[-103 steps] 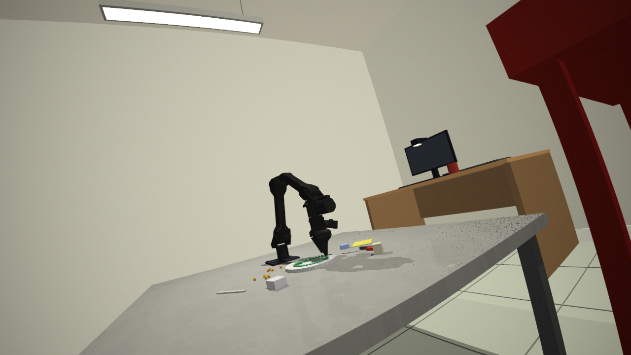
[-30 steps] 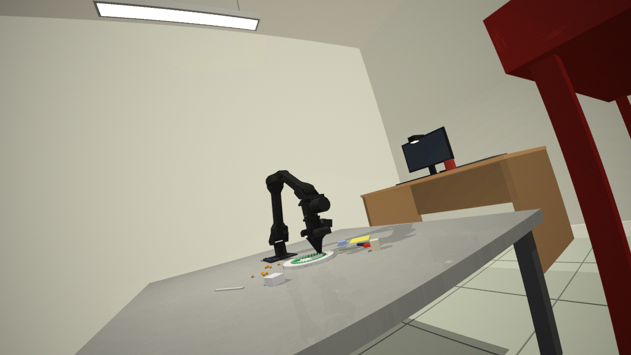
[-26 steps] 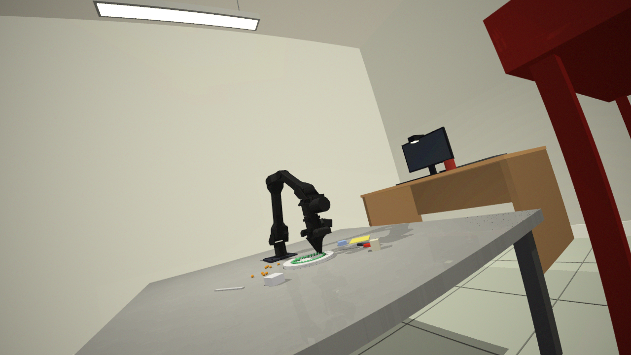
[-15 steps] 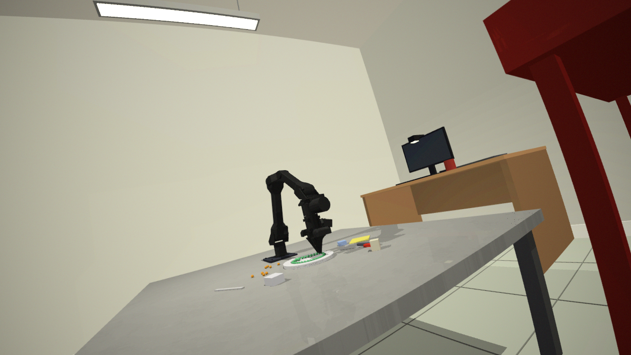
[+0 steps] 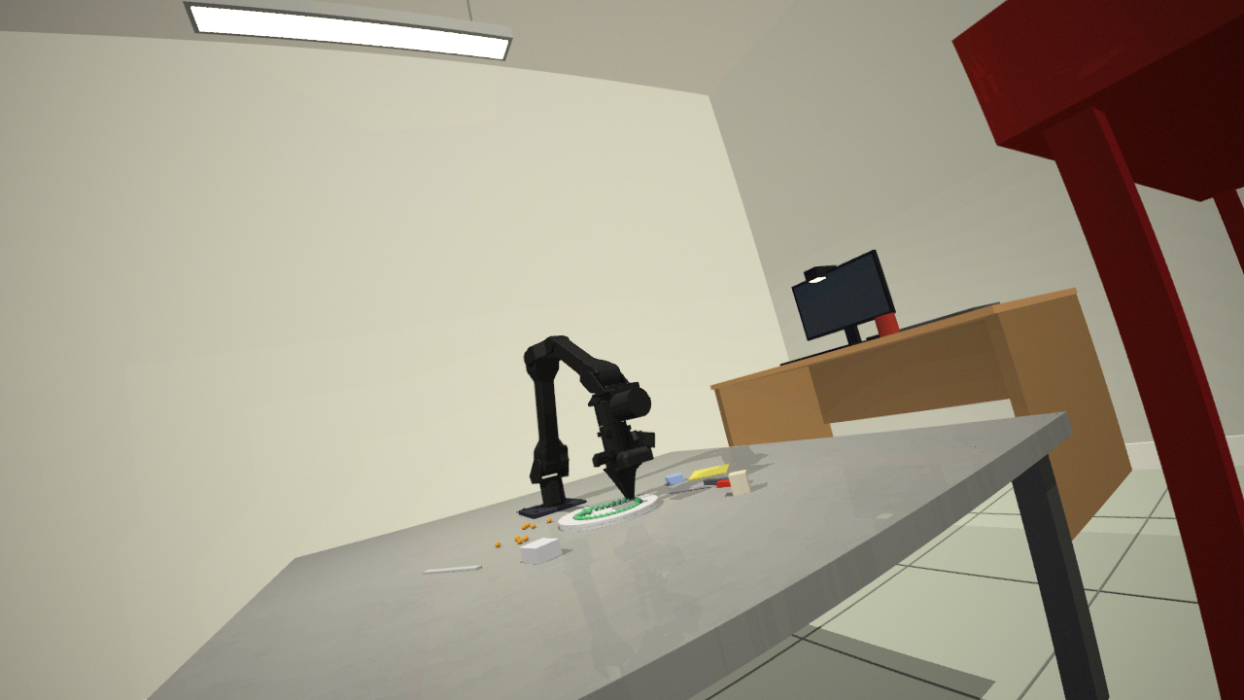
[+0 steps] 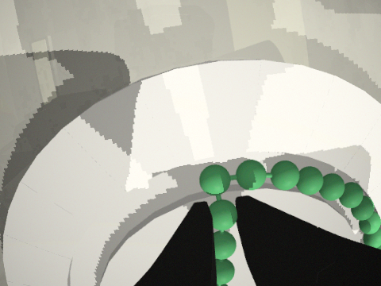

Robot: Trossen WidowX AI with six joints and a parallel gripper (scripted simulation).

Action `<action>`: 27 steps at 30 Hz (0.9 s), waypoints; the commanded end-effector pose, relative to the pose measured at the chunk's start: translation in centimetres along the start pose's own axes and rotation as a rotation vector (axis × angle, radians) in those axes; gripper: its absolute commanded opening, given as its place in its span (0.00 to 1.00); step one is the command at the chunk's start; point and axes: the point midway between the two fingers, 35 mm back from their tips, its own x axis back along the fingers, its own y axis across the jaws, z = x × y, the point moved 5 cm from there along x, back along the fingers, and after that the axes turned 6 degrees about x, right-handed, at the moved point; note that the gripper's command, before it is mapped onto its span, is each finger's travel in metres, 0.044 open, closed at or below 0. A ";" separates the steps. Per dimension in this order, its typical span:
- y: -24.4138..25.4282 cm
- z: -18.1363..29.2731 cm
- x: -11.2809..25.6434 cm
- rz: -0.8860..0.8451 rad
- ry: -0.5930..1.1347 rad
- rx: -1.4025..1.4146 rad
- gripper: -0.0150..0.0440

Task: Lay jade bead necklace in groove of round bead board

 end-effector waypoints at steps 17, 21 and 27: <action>1.2 -1.0 0.6 -0.004 0.002 0.004 0.25; 1.2 -1.0 0.2 -0.004 0.002 0.004 0.25; 1.2 -1.0 -0.3 -0.004 0.002 0.004 0.25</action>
